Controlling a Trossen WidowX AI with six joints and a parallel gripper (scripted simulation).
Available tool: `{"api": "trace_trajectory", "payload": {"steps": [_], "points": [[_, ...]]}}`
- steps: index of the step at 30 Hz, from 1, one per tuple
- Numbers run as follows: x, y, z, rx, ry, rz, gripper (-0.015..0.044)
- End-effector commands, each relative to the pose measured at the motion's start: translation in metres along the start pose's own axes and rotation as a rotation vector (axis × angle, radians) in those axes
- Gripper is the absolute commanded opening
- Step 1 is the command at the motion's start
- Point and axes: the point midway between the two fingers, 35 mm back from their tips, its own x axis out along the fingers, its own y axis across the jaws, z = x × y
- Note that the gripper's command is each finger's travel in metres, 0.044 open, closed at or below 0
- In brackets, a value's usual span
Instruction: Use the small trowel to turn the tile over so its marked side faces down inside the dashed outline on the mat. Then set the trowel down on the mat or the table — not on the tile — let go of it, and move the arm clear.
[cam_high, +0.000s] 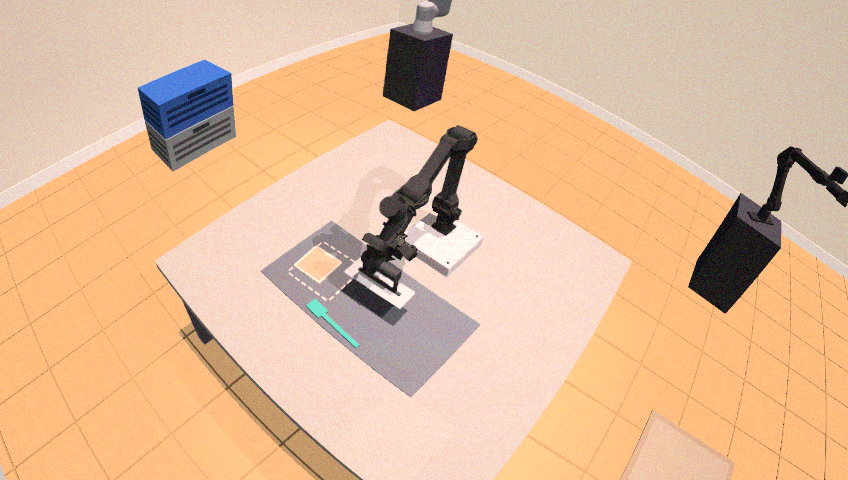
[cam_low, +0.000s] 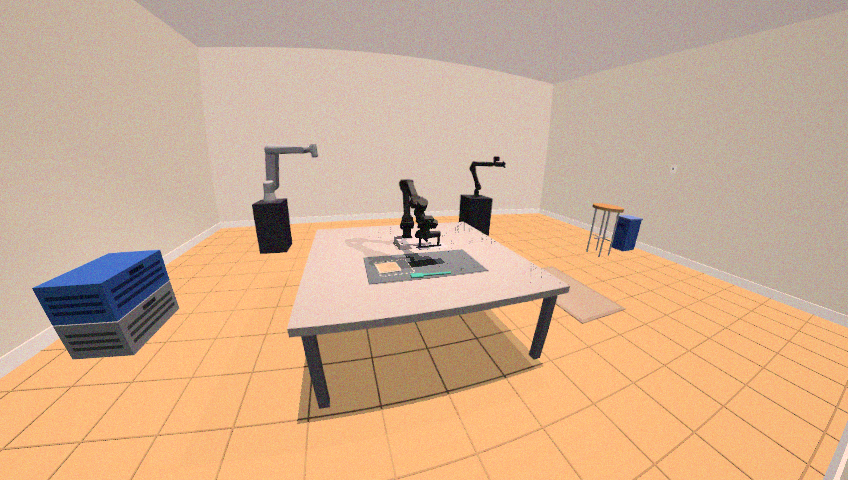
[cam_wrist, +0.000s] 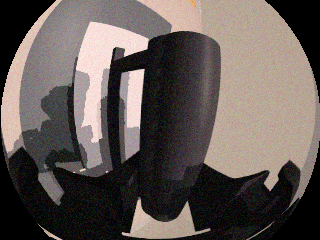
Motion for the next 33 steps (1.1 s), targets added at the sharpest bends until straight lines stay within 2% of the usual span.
{"api": "trace_trajectory", "payload": {"steps": [1,11,33], "points": [[-0.002,-0.005,0.0,0.005,0.002,-0.016,0.0],[0.001,-0.008,-0.008,0.011,0.012,-0.01,0.0],[0.04,-0.036,-0.125,0.027,0.052,0.058,0.0]]}}
